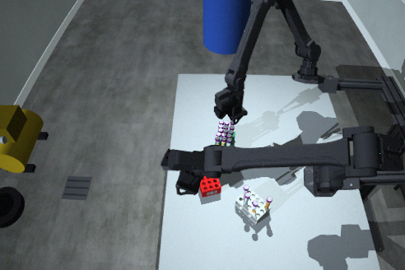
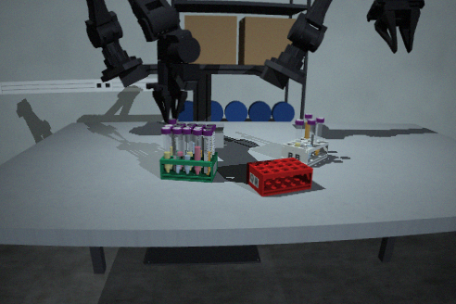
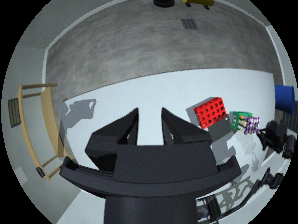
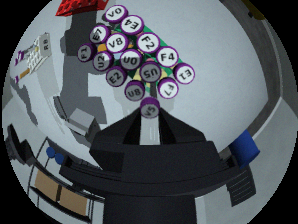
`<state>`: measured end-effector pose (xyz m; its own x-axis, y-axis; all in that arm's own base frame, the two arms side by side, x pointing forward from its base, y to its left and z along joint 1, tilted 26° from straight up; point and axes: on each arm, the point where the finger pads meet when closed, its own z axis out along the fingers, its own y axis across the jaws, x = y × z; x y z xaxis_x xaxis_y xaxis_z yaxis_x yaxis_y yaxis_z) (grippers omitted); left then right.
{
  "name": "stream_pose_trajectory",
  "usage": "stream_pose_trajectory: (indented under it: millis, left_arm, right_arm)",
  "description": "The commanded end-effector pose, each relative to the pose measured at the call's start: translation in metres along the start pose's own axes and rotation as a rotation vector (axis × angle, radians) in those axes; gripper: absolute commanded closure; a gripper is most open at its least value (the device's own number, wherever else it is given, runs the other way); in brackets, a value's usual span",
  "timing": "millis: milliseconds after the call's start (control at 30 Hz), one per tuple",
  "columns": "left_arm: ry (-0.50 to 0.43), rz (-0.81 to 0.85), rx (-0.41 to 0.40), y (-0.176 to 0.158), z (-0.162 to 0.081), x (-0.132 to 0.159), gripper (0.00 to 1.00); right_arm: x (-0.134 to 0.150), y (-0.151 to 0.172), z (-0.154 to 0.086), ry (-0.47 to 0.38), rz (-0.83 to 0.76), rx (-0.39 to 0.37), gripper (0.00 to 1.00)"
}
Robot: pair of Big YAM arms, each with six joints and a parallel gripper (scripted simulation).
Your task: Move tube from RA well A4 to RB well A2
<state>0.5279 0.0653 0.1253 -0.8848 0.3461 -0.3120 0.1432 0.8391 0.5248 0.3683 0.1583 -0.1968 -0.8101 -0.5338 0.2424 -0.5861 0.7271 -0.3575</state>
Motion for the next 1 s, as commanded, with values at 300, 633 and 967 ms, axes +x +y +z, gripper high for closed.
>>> stream_pose_trajectory:
  millis: [300,633,967]
  left_arm:
    - [-0.031,-0.013,-0.011,0.008,-0.008,-0.015,0.70]
    - [-0.031,-0.013,-0.011,0.008,-0.008,-0.015,0.70]
    - [-0.031,-0.013,-0.011,0.008,-0.008,-0.015,0.70]
  right_arm:
    - [-0.011,0.002,-0.022,-0.023,0.005,0.000,1.00]
    - [-0.021,-0.001,-0.042,-0.048,0.014,0.000,1.00]
    - [-0.013,-0.004,-0.046,-0.034,0.017,-0.002,1.00]
